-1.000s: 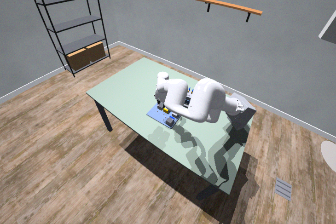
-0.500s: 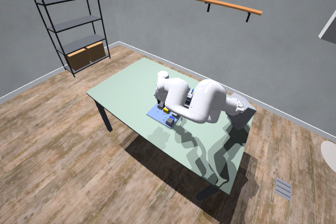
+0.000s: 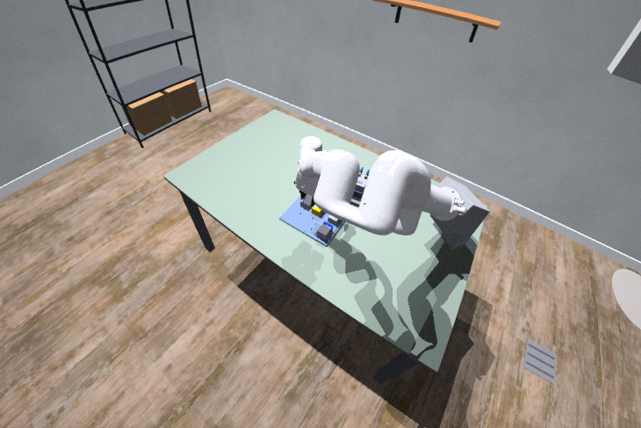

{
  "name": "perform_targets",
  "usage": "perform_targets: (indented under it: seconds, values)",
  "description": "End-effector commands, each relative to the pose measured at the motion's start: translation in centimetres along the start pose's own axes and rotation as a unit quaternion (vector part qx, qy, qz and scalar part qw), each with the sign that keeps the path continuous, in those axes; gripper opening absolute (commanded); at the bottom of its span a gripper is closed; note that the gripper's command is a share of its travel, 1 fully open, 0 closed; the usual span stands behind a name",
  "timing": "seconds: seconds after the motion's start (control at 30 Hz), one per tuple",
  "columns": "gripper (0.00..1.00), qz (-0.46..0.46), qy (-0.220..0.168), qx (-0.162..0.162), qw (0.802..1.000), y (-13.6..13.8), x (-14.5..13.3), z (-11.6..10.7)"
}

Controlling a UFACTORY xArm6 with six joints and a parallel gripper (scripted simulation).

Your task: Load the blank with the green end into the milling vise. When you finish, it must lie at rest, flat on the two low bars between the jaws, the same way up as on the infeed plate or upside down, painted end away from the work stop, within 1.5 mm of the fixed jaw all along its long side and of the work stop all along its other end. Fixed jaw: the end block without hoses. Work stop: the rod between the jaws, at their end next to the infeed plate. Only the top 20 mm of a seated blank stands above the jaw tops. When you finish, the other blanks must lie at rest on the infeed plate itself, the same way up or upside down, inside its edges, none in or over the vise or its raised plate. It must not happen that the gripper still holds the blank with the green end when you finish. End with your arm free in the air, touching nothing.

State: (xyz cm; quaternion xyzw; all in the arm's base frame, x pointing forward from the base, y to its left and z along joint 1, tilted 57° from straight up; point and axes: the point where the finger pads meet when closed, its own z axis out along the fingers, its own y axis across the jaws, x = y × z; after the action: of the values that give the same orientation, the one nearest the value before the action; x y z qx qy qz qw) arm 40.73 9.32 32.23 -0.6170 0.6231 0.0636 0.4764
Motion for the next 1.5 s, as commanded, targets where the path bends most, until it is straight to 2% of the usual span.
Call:
perform_targets:
  seconds: [0.0,1.3,1.47]
  values:
    - [0.0,-0.001,0.0,0.001,1.0,-0.1,-0.04,0.06]
    - [0.0,-0.001,0.0,0.001,1.0,-0.1,-0.03,0.52]
    - [0.0,-0.029,0.0,0.001,1.0,-0.11,-0.03,0.63]
